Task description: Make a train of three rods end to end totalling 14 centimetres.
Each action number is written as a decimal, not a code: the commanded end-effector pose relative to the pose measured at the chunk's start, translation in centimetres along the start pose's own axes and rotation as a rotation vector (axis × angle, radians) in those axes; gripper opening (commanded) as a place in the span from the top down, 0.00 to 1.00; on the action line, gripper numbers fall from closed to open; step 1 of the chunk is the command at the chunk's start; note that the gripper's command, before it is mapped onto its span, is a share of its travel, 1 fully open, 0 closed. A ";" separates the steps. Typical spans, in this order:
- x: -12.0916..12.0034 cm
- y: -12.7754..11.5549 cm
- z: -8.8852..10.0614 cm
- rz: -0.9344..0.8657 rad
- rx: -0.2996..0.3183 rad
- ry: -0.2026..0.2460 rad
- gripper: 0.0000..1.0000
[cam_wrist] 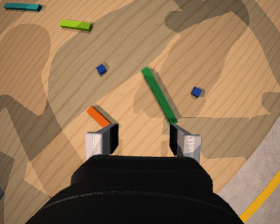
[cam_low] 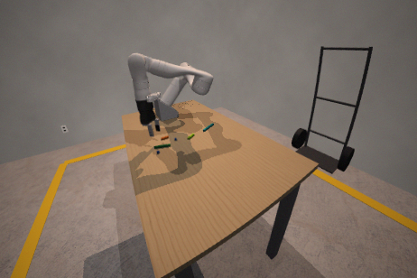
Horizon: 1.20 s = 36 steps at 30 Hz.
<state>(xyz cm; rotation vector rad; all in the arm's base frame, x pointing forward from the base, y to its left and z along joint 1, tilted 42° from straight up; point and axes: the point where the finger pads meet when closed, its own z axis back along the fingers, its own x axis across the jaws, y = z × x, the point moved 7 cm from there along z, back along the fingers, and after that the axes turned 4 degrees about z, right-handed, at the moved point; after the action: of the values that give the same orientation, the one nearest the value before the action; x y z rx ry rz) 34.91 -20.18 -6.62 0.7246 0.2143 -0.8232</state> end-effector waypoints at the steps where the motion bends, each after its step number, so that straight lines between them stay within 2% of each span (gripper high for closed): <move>1: 0.0 -0.2 0.1 0.000 -0.001 -0.001 0.00; 36: -0.6 -1.2 0.3 0.036 -0.020 0.013 0.00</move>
<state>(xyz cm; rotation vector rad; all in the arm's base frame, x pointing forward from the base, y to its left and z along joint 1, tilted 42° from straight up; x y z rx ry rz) 33.59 -20.49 -6.81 0.7144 0.2217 -0.7807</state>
